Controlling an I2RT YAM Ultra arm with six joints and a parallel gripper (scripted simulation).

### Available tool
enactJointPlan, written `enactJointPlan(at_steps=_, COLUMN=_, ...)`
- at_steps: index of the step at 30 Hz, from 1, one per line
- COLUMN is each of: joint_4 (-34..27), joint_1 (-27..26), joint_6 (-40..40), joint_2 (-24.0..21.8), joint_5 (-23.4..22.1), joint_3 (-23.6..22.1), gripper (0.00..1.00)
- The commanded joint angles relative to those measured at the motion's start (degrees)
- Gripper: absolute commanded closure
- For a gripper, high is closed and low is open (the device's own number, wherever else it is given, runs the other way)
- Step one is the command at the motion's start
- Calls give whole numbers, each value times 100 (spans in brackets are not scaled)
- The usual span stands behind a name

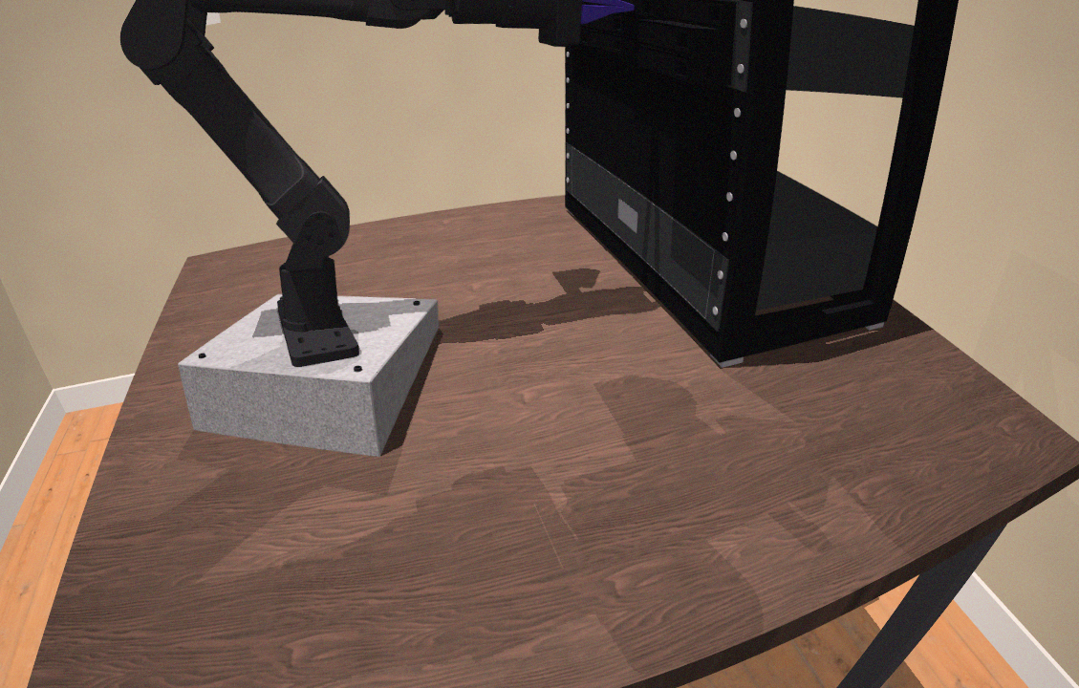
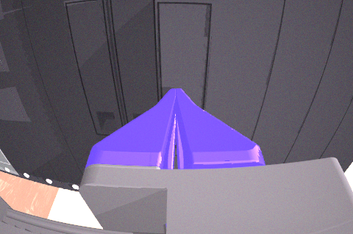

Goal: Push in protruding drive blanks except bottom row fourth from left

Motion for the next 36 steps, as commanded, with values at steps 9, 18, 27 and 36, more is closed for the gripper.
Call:
enactJointPlan(at_steps=9, joint_4=333, joint_1=81, joint_6=25, joint_2=228, joint_5=-56, joint_3=379, gripper=100)
enactJointPlan(at_steps=18, joint_4=333, joint_1=81, joint_6=25, joint_2=227, joint_5=-56, joint_3=379, gripper=100)
enactJointPlan(at_steps=27, joint_4=313, joint_1=91, joint_6=23, joint_2=250, joint_5=-46, joint_3=423, gripper=100)
enactJointPlan(at_steps=36, joint_4=275, joint_1=107, joint_6=18, joint_2=291, joint_5=-30, joint_3=500, gripper=100)
